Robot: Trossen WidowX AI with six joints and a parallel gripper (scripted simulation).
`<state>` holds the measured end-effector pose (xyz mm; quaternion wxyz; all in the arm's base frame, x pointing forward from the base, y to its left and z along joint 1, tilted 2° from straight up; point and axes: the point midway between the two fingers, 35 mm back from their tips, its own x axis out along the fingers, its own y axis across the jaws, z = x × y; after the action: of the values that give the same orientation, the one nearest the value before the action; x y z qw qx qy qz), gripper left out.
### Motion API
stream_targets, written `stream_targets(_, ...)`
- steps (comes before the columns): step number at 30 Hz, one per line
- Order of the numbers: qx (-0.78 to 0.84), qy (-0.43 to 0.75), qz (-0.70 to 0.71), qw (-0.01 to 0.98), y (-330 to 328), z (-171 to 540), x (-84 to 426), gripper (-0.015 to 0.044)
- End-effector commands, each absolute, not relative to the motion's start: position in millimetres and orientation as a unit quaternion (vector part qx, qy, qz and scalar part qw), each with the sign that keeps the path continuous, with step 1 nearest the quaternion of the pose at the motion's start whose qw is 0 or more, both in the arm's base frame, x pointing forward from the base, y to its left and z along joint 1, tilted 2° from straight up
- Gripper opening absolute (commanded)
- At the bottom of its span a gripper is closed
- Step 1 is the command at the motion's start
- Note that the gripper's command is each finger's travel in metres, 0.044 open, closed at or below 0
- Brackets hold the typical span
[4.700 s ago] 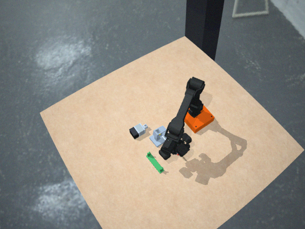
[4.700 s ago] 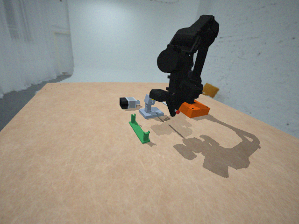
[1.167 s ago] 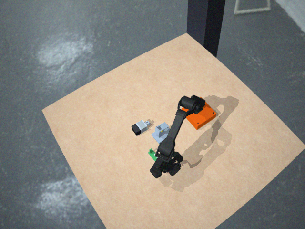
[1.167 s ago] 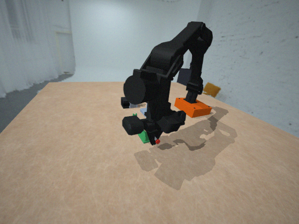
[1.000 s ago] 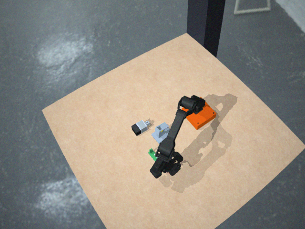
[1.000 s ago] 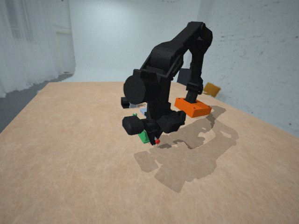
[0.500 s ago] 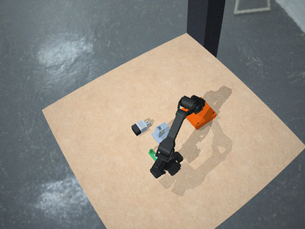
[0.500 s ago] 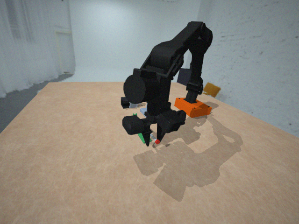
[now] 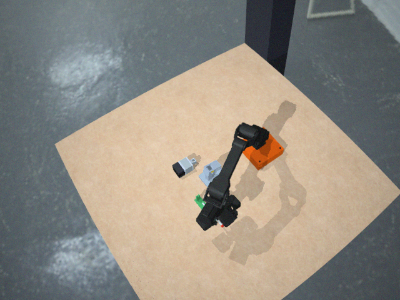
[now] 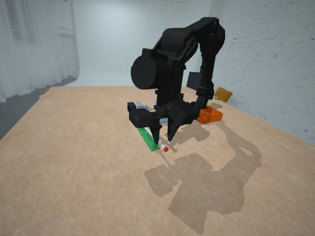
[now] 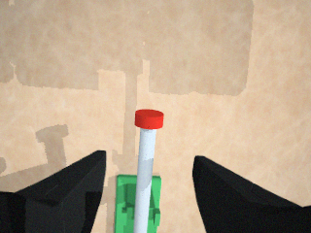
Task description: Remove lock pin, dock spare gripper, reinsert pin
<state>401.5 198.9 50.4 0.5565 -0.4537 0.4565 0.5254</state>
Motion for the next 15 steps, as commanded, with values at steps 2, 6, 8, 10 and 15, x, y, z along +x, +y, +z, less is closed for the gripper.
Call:
stream_targets(2,-0.454,0.456,0.525,0.557,198.4,63.7,401.5,0.0200)
stream_targets(6,-0.454,0.456,0.525,0.557,198.2,74.3,401.8,0.0200)
stream_targets(8,-0.454,0.456,0.525,0.558,198.1,79.6,402.0,0.0200)
stream_targets(10,-0.454,0.455,0.525,0.558,198.0,85.0,402.1,0.0200)
stream_targets(15,-0.454,0.455,0.524,0.558,198.4,79.6,402.3,0.0305)
